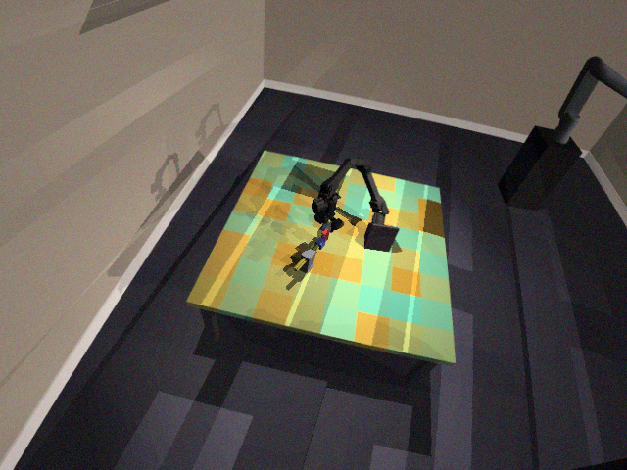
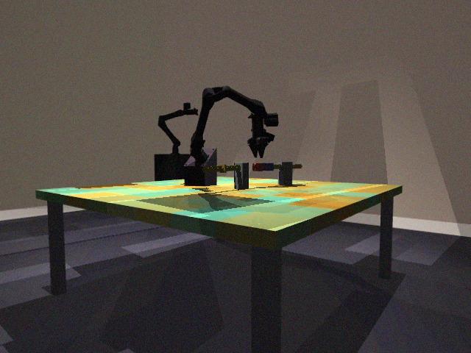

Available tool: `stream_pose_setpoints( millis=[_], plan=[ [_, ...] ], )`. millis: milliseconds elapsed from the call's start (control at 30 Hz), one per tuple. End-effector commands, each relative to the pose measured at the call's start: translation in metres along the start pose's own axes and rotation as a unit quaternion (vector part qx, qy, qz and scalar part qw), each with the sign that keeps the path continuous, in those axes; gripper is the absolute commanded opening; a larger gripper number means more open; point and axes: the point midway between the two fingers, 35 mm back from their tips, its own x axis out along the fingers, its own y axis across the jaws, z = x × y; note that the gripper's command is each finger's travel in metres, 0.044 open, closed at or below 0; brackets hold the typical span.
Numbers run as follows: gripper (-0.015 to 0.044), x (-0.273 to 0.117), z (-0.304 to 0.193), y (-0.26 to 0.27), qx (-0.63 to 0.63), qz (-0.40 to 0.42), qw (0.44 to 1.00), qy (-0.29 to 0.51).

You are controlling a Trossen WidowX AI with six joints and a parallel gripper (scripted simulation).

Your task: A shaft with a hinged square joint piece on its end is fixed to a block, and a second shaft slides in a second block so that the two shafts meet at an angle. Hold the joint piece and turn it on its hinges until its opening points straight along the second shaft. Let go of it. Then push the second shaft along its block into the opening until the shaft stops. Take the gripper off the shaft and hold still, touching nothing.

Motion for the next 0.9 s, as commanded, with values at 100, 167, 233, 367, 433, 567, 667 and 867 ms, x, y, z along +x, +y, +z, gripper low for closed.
stream_pose_setpoints(
  millis=[100, 167, 233, 367, 433, 567, 667, 867],
  plan=[
    [0.0440, -0.020, 0.001, 0.001, 0.122, -0.001, 0.993, 0.005],
    [0.0440, -0.026, 0.001, 0.001, 0.156, -0.002, 0.988, 0.006],
    [0.0440, -0.032, 0.001, 0.001, 0.190, -0.003, 0.982, 0.007],
    [0.0440, -0.045, 0.000, 0.002, 0.258, -0.006, 0.966, 0.009],
    [0.0440, -0.051, 0.000, 0.002, 0.291, -0.007, 0.957, 0.010],
    [0.0440, -0.063, -0.002, 0.003, 0.356, -0.011, 0.934, 0.012],
    [0.0440, -0.072, -0.003, 0.004, 0.404, -0.014, 0.914, 0.013],
    [0.0440, -0.080, -0.005, 0.005, 0.443, -0.016, 0.896, 0.013]
  ],
)
